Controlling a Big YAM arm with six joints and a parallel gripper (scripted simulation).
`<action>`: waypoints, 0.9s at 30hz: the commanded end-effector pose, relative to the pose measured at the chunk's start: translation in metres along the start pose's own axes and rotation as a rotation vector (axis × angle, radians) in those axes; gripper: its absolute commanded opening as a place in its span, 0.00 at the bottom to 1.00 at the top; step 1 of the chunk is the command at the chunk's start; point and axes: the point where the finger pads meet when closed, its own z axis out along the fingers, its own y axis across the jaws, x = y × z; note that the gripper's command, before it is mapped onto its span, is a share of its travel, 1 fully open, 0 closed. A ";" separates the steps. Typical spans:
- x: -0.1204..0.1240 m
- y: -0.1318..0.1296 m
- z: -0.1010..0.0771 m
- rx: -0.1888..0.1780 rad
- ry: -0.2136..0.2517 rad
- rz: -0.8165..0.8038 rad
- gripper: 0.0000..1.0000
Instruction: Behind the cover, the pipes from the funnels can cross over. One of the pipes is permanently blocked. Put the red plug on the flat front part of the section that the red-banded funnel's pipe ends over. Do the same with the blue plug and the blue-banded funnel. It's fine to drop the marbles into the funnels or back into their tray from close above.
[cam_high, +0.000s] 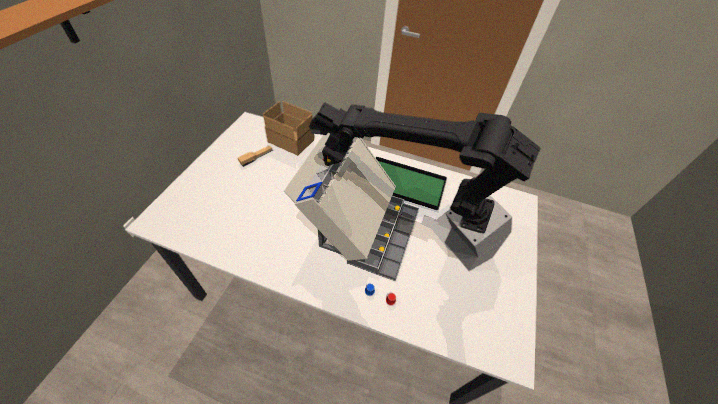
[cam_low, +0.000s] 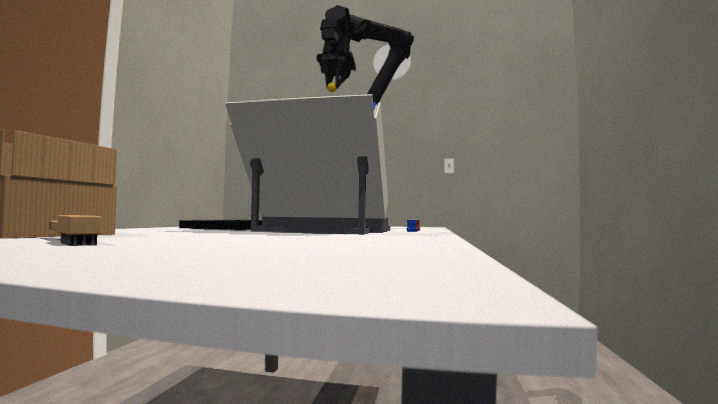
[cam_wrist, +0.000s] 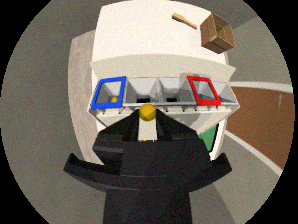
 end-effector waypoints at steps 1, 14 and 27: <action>-0.030 0.012 0.000 -0.011 -0.039 -0.023 0.00; -0.041 0.013 0.004 -0.012 -0.047 -0.027 0.00; -0.041 0.013 0.004 -0.003 -0.037 -0.016 0.00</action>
